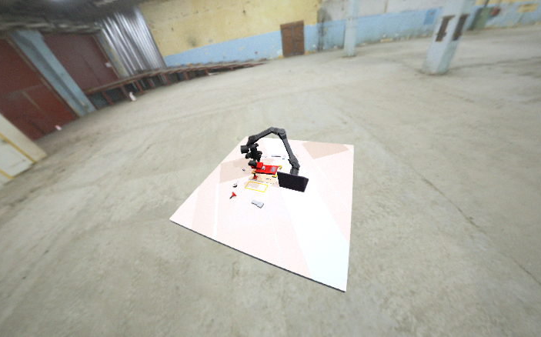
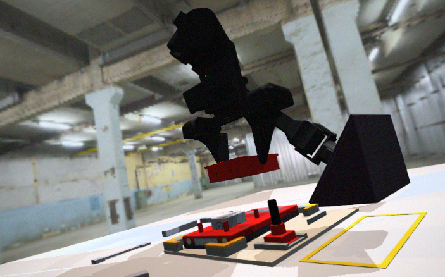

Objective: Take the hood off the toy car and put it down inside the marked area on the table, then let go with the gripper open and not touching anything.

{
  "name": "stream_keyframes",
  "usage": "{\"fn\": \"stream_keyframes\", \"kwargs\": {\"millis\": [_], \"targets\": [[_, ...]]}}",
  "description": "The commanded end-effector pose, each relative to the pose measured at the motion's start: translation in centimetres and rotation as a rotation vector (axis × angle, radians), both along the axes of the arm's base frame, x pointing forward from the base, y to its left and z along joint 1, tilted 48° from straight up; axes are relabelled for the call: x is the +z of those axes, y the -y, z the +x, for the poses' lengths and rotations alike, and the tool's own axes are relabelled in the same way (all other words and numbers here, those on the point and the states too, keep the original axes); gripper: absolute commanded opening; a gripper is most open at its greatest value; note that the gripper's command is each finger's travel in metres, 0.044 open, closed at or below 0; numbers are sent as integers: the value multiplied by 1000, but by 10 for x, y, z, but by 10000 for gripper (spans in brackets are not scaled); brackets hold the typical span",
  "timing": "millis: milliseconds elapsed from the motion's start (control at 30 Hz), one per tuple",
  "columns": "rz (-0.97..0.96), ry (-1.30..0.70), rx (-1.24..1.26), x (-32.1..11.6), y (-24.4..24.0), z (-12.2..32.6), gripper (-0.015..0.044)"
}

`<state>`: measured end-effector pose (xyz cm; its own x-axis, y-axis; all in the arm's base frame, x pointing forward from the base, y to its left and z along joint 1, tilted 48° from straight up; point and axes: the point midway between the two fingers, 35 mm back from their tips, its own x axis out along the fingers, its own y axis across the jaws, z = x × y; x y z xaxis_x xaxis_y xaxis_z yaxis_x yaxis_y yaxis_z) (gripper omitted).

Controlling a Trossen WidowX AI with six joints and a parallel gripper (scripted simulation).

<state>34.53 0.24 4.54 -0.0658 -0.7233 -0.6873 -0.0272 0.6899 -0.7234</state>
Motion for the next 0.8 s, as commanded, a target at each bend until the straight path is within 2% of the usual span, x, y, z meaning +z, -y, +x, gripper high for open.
{"fn": "stream_keyframes", "kwargs": {"millis": [0,767], "targets": [[4,-3,-5,-14,-13,0,0],[0,-12,-15,-94,-92,-22,0]]}}
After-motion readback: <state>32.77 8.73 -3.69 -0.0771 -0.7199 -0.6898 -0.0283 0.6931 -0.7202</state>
